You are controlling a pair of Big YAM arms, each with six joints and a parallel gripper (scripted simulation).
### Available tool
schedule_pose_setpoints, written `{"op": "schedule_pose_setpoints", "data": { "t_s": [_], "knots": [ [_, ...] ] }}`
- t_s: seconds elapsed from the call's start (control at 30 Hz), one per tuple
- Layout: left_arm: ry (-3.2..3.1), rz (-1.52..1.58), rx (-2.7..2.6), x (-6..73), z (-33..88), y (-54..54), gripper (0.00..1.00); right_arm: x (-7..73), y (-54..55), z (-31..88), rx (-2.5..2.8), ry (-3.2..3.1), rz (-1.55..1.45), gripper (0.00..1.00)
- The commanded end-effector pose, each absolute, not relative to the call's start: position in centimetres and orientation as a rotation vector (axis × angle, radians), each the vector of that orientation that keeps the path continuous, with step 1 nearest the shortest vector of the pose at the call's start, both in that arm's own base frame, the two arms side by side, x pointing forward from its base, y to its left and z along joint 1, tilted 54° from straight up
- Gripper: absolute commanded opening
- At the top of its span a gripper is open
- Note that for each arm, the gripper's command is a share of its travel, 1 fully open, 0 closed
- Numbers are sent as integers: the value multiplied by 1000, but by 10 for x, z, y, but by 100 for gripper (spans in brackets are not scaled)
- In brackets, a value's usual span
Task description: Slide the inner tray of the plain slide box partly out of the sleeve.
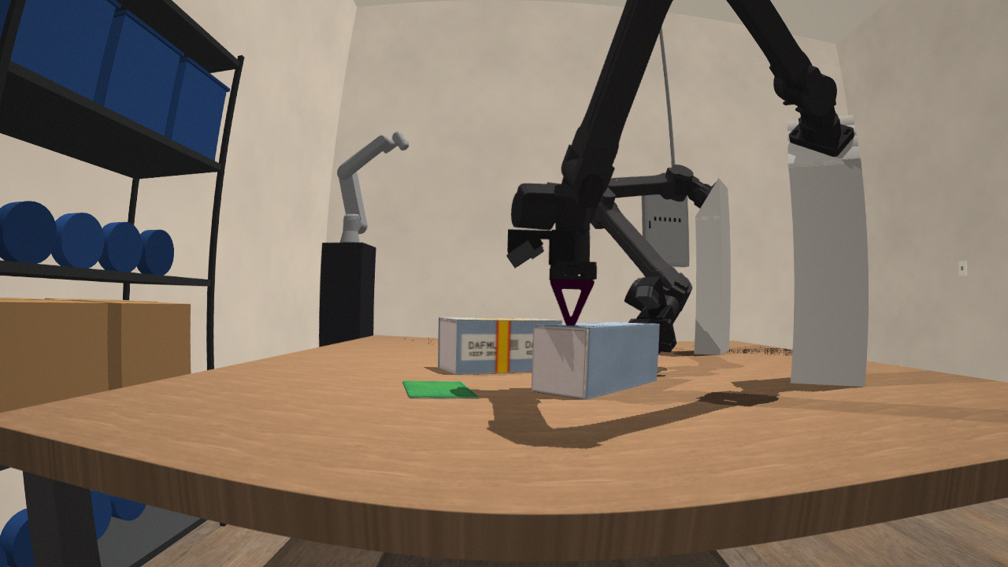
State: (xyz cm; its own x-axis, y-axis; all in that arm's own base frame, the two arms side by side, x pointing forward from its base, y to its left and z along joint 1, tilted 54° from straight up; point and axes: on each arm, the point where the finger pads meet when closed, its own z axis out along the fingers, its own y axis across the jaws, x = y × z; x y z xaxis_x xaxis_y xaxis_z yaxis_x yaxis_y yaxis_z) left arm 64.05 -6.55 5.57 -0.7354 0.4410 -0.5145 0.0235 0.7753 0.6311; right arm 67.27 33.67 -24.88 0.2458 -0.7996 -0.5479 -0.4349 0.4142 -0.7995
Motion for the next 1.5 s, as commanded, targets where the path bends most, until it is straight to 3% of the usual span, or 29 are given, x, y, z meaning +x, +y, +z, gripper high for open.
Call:
{"op": "schedule_pose_setpoints", "data": {
  "t_s": [0.0,1.47],
  "knots": [
    [2356,850,328,634,21,-34,0,675,389,-221,-1214,1307,-316,0],
    [2356,851,328,634,18,-36,0,690,405,-220,-1214,1314,-310,0]
  ]
}}
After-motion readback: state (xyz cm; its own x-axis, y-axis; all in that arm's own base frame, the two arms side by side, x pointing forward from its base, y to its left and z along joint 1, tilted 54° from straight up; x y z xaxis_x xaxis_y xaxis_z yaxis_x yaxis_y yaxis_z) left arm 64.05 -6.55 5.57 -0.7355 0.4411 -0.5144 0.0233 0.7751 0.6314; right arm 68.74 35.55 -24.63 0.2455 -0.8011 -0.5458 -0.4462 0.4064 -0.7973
